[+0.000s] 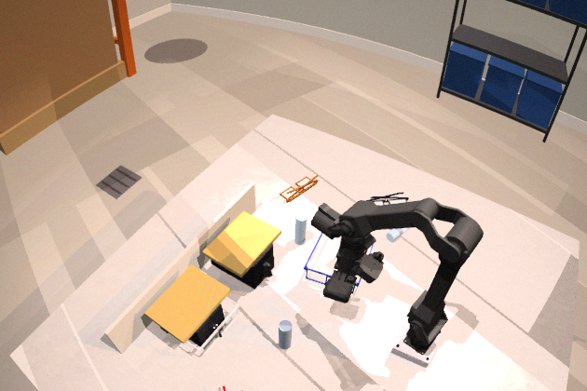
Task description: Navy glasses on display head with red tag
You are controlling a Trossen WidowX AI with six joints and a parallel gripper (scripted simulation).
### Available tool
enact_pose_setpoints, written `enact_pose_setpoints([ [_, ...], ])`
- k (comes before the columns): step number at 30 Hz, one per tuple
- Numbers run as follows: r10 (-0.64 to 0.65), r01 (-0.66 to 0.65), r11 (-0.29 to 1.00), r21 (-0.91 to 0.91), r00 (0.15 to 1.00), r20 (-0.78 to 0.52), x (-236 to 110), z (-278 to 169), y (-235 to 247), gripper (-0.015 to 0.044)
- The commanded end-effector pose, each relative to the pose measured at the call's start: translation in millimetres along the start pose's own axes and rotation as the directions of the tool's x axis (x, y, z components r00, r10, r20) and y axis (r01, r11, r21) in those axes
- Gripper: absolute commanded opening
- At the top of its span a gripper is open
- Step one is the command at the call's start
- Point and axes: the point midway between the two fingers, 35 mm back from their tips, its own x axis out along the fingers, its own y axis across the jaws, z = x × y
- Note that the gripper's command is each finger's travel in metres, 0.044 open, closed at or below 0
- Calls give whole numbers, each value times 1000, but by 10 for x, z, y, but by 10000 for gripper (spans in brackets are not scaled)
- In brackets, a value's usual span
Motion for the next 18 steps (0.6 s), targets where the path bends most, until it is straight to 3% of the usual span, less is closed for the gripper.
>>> enact_pose_setpoints([
  [1,-7,7,1000,3,1000,3,52,20,-18,0],
  [10,-7,7,1000,3,1000,3,104,31,-22,0],
  [14,0,0,1000,0,1000,1,74,16,-7,105],
  [18,0,0,1000,0,1000,1,74,16,-7,107],
])
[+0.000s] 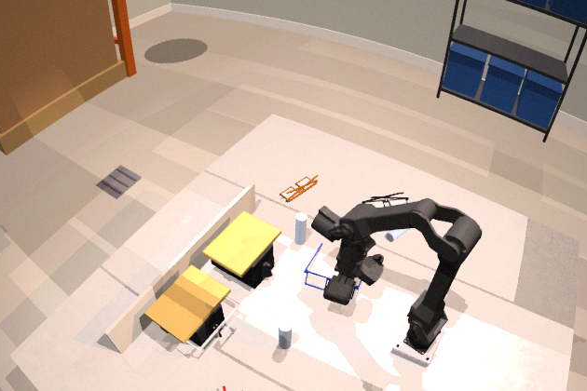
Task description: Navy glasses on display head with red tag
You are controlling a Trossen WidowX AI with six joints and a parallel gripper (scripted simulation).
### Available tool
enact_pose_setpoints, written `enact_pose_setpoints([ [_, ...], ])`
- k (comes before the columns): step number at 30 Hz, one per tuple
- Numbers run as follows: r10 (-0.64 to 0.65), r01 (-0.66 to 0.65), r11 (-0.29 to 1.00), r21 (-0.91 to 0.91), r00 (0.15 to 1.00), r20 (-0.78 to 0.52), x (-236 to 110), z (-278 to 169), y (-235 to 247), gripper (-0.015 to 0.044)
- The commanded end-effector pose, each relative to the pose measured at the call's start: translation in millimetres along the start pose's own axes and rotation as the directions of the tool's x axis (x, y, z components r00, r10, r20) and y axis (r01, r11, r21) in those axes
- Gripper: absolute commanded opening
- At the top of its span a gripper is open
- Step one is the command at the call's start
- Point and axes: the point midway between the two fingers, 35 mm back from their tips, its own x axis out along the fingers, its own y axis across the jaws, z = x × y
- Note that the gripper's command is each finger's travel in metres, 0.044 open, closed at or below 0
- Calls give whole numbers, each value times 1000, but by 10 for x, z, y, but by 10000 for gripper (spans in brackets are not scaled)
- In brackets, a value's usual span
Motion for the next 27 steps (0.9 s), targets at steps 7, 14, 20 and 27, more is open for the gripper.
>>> enact_pose_setpoints([
  [7,0,0,1000,0,1000,0,-11,-1,10,107],
  [14,-2,2,1000,1,1000,0,-43,3,48,107],
  [20,-4,4,1000,2,1000,1,-72,8,83,107],
  [27,-5,5,1000,3,1000,1,-177,5,90,107],
])
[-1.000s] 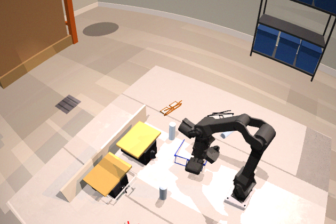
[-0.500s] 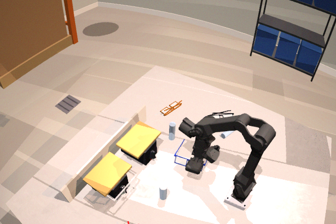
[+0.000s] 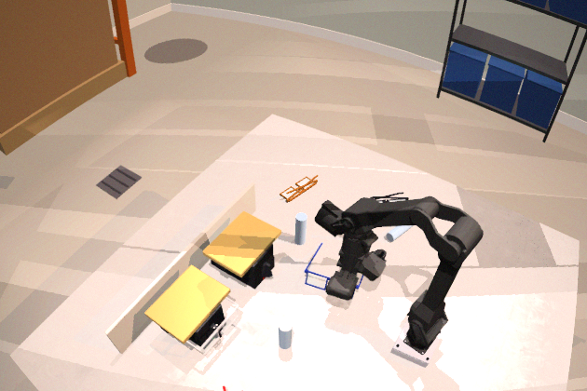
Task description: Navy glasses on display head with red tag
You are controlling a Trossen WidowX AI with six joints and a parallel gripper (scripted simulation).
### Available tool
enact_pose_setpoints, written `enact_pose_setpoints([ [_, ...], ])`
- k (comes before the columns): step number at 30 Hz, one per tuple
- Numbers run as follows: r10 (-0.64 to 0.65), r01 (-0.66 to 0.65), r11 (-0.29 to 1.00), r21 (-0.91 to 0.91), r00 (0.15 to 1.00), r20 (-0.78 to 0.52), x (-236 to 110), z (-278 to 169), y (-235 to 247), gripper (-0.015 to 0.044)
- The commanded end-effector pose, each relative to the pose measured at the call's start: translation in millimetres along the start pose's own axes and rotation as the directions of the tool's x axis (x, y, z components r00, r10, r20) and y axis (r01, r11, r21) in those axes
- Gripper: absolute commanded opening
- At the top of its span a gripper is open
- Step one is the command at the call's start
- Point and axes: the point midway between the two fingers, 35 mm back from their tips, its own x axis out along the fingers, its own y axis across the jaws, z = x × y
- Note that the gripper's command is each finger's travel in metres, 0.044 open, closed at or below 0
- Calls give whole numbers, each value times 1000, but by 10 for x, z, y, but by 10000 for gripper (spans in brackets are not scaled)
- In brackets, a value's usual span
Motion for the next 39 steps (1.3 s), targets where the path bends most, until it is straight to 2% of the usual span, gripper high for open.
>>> enact_pose_setpoints([
  [1,-2,2,1000,-3,1000,-7,-163,-26,-19,107],
  [4,-2,2,1000,-3,1000,-7,-460,-17,-95,107],
  [9,-2,2,1000,-3,1000,-7,-491,-14,-103,107],
  [13,6,-6,1000,-6,1000,-15,-437,-29,-73,200],
  [22,-2,2,1000,-11,1000,-8,-483,-37,-31,200],
  [24,-2,2,1000,-11,1000,-8,-483,-37,-31,147],
  [25,-2,2,1000,-11,1000,-8,-483,-37,-31,140],
  [39,-2,2,1000,-11,1000,-8,-410,-45,-28,140],
])
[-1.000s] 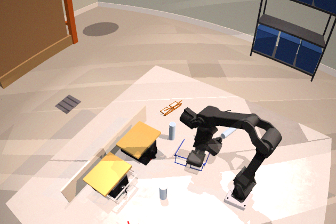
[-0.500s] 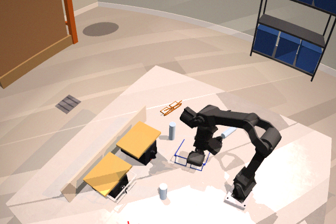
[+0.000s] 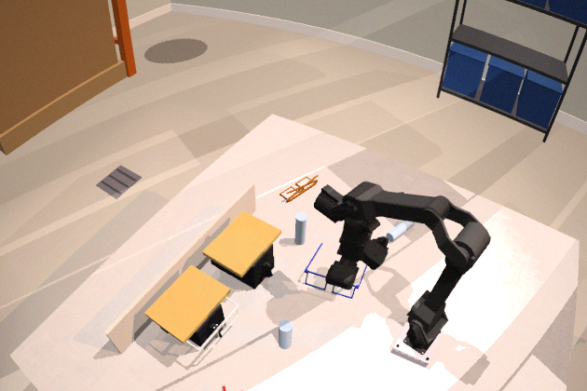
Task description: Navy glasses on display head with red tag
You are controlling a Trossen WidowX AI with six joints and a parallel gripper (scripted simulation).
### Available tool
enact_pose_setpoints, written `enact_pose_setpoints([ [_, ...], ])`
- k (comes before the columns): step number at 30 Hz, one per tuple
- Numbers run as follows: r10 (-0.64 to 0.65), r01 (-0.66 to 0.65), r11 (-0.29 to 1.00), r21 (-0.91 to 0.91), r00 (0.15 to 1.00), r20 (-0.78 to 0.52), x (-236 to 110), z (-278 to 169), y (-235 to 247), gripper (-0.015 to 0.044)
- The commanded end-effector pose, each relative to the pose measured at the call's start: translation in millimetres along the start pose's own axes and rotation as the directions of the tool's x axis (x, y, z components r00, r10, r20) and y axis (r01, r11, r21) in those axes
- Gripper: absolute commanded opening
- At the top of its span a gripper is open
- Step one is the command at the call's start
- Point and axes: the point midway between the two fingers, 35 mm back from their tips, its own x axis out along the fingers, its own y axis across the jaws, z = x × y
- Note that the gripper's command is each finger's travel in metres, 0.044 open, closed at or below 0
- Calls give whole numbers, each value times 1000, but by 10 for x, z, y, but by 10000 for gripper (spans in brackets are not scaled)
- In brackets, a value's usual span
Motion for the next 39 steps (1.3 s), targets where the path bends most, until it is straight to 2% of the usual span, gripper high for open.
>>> enact_pose_setpoints([
  [1,-6,6,1000,-3,1000,2,69,1,-8,140],
  [31,-6,6,1000,-3,1000,2,559,10,-15,140],
  [39,0,0,1000,-7,1000,0,550,-2,-1,127],
])
